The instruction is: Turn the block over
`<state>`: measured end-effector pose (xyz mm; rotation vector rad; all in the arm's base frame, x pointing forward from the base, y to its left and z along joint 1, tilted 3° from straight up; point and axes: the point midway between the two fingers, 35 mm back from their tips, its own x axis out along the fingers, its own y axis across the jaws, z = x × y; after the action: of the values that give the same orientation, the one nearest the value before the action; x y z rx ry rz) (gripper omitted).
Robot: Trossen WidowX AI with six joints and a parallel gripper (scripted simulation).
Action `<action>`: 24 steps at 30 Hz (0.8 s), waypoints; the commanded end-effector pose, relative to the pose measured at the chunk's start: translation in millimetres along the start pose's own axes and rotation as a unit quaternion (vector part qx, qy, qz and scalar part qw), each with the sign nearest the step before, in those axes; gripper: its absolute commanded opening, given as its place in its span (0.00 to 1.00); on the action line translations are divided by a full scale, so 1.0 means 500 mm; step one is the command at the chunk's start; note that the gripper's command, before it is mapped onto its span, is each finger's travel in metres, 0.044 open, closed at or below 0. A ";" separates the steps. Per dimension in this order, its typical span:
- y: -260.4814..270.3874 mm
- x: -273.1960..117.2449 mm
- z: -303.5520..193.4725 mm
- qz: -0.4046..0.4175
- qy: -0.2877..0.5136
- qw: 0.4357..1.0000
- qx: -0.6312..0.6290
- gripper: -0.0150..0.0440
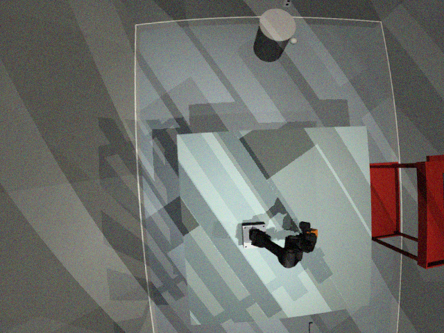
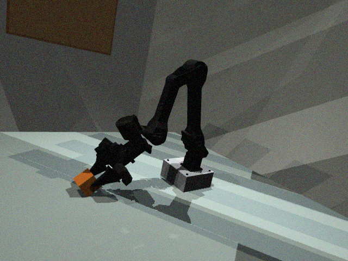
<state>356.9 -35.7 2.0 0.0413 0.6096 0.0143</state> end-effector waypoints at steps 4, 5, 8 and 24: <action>0.007 -0.016 -0.020 0.006 -0.042 0.999 0.001 0.25; 0.008 -0.020 -0.020 0.006 -0.049 0.999 0.001 0.25; 0.009 -0.025 -0.020 0.006 -0.059 0.998 0.000 0.25; 0.009 -0.029 -0.016 0.006 -0.072 0.997 0.000 0.25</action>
<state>339.9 -31.7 2.8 0.0417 0.4726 0.0211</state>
